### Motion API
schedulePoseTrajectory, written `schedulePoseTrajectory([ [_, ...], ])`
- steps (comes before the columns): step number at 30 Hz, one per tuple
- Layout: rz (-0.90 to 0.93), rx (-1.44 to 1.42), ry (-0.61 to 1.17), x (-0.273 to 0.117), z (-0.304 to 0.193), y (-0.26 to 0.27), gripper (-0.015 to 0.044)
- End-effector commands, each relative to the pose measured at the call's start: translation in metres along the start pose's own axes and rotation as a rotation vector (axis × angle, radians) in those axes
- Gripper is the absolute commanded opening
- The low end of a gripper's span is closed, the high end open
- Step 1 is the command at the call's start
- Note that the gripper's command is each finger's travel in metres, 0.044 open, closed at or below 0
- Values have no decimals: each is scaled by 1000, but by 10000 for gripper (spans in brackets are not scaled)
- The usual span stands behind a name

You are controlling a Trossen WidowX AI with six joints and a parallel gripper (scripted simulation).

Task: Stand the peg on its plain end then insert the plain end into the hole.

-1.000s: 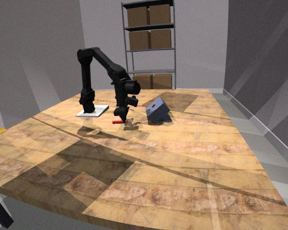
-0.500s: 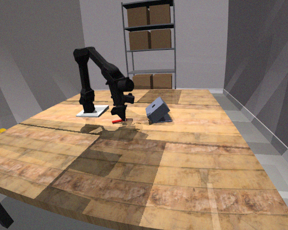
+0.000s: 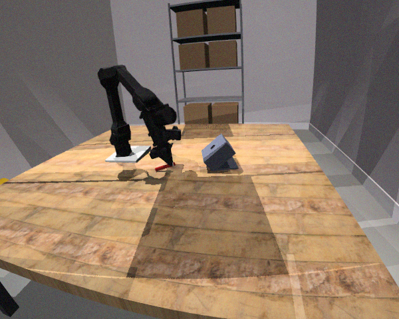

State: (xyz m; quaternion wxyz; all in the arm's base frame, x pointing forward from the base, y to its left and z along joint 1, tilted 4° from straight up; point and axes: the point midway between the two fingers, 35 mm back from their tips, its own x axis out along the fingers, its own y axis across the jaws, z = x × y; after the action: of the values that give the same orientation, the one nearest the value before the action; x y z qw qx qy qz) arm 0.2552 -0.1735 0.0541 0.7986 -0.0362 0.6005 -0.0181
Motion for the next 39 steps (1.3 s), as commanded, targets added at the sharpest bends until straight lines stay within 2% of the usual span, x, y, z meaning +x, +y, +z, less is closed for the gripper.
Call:
schedulePoseTrajectory([
  [1, -1, -5, -35, -3, -1, 1, 49],
  [39, -1, -5, -360, -22, -18, 0, 49],
])
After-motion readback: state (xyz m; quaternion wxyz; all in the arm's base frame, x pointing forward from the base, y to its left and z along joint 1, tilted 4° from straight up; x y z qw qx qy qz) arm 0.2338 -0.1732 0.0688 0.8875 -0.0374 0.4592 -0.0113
